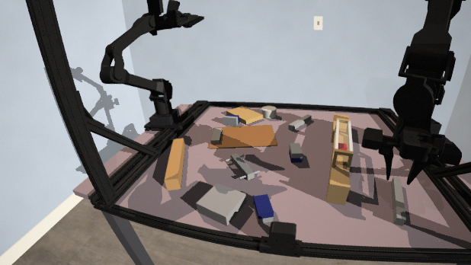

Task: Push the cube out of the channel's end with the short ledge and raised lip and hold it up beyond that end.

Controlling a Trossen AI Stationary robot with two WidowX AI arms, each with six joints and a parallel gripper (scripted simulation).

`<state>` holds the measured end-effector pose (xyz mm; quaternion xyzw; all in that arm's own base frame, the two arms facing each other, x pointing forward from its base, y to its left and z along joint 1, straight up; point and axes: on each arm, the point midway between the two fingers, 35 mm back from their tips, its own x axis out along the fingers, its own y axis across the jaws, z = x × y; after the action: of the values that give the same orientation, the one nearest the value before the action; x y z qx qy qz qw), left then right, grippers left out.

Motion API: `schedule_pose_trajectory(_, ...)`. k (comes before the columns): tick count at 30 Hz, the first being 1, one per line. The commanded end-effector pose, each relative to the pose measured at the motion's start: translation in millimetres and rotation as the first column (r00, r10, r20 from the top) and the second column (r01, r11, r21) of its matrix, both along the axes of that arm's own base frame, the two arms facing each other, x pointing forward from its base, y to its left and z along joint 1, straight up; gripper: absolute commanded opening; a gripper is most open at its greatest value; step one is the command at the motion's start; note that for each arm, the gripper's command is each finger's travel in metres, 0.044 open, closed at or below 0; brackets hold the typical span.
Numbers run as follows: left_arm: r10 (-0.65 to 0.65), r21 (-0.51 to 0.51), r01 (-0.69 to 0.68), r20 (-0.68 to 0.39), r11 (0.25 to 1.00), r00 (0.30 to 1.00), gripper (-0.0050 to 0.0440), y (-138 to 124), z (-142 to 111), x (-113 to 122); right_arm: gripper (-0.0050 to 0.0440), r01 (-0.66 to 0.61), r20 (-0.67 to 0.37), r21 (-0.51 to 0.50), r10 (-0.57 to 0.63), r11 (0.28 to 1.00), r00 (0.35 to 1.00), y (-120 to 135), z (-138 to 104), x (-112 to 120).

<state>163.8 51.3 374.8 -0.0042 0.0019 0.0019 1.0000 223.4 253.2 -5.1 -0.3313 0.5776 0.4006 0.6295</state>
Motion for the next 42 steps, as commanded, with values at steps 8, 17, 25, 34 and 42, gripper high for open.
schedule_pose_trajectory(8, -0.004, 0.009, 0.004, 0.004, 1.000, 1.000, 0.0400, -11, 6, -6, 0.0200, -0.055, -0.012, -0.116, 0.054, 0.992, 0.998, -11, 3, -34)
schedule_pose_trajectory(17, -0.008, -0.020, 0.008, 0.001, 1.000, 1.000, 0.0400, -11, 5, -5, 0.0248, -0.058, -0.012, -0.122, 0.057, 0.991, 0.998, -12, 3, -36)
schedule_pose_trajectory(25, -0.066, -0.327, 0.033, -0.090, 0.945, 0.994, 0.0400, -19, -21, 14, 0.0400, -0.058, -0.012, -0.122, 0.057, 0.991, 0.998, -12, 3, -36)
schedule_pose_trajectory(34, -0.129, -0.512, -0.014, -0.241, 0.859, 0.962, 0.0400, -37, -54, 28, 0.0400, -0.058, -0.012, -0.122, 0.057, 0.991, 0.998, -12, 3, -36)
schedule_pose_trajectory(42, -0.183, -0.581, -0.129, -0.448, 0.804, 0.875, 0.0400, -64, -96, 30, 0.0400, -0.058, -0.012, -0.122, 0.057, 0.991, 0.998, -12, 3, -36)
